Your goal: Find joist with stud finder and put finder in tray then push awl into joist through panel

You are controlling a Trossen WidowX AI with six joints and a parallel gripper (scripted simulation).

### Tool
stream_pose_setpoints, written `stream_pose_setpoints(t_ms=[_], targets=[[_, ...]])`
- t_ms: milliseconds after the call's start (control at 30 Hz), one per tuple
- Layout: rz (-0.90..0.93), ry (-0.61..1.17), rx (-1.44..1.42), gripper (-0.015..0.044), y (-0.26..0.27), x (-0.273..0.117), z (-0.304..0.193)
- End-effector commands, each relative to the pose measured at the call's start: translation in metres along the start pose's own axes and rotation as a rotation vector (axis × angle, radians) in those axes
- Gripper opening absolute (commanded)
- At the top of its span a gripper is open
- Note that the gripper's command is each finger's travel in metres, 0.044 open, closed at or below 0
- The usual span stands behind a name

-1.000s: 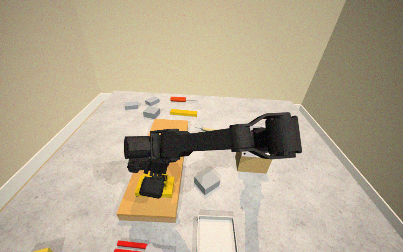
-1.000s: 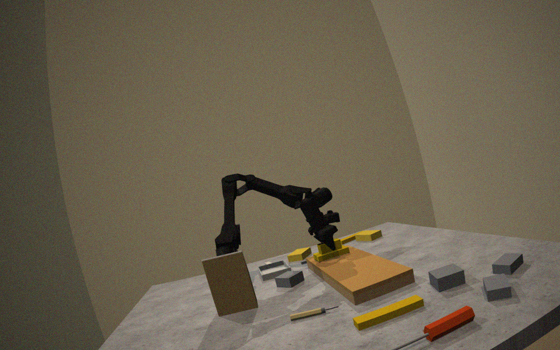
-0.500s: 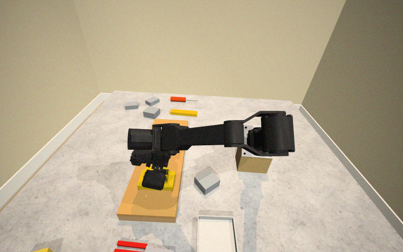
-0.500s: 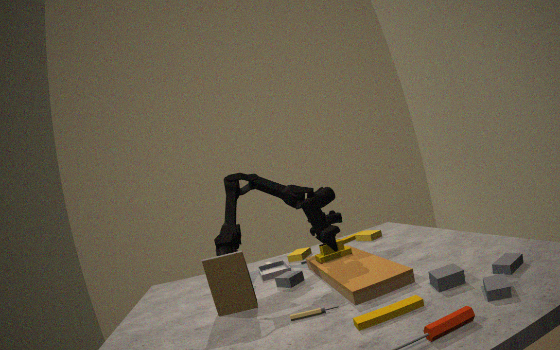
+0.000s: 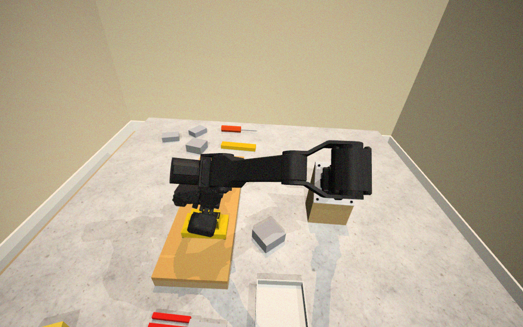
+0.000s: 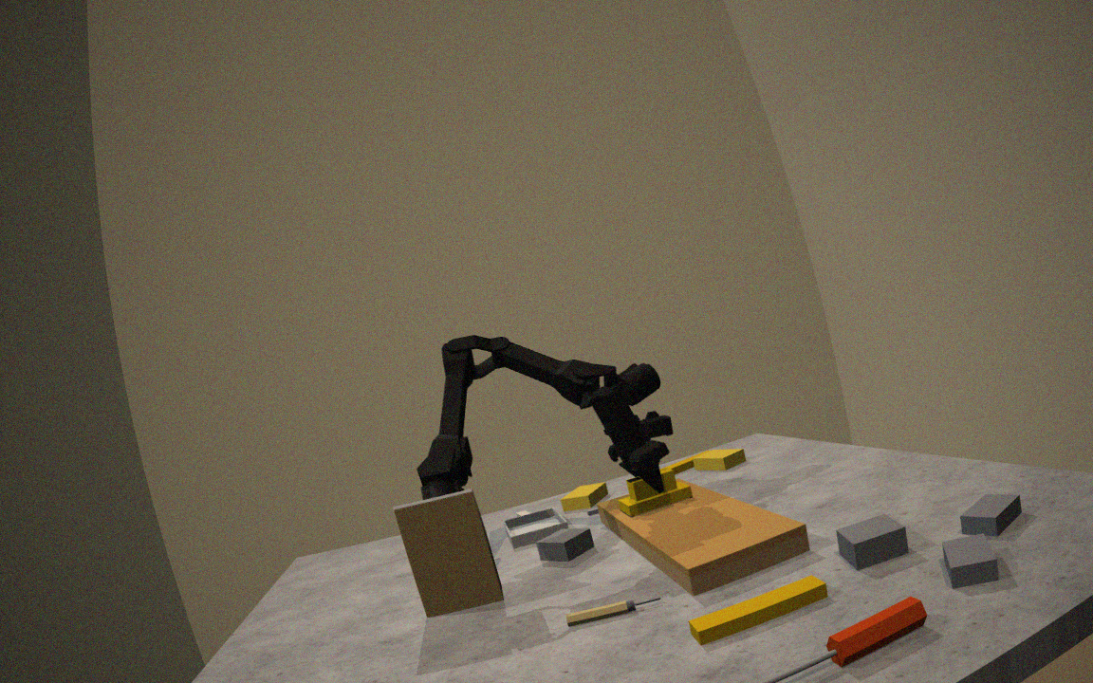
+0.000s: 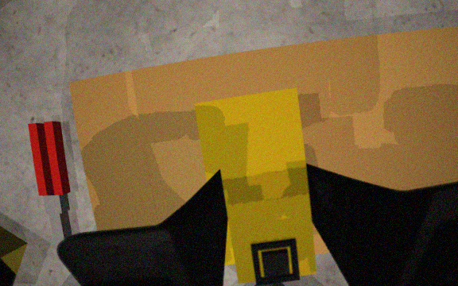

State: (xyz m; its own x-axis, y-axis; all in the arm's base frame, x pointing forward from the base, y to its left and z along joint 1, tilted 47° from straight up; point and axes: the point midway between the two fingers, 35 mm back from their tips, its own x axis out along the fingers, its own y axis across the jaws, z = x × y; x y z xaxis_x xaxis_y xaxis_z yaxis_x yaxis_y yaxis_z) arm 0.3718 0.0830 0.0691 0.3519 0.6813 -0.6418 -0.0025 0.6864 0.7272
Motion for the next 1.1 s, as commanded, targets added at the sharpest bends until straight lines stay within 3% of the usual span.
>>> stream_pose_setpoints(t_ms=[0,1067], targets=[[-0.003,0.001,0.005,0.0,-0.011,0.0,0.0],[-0.005,0.001,0.005,0.0,-0.067,0.0,-0.001]])
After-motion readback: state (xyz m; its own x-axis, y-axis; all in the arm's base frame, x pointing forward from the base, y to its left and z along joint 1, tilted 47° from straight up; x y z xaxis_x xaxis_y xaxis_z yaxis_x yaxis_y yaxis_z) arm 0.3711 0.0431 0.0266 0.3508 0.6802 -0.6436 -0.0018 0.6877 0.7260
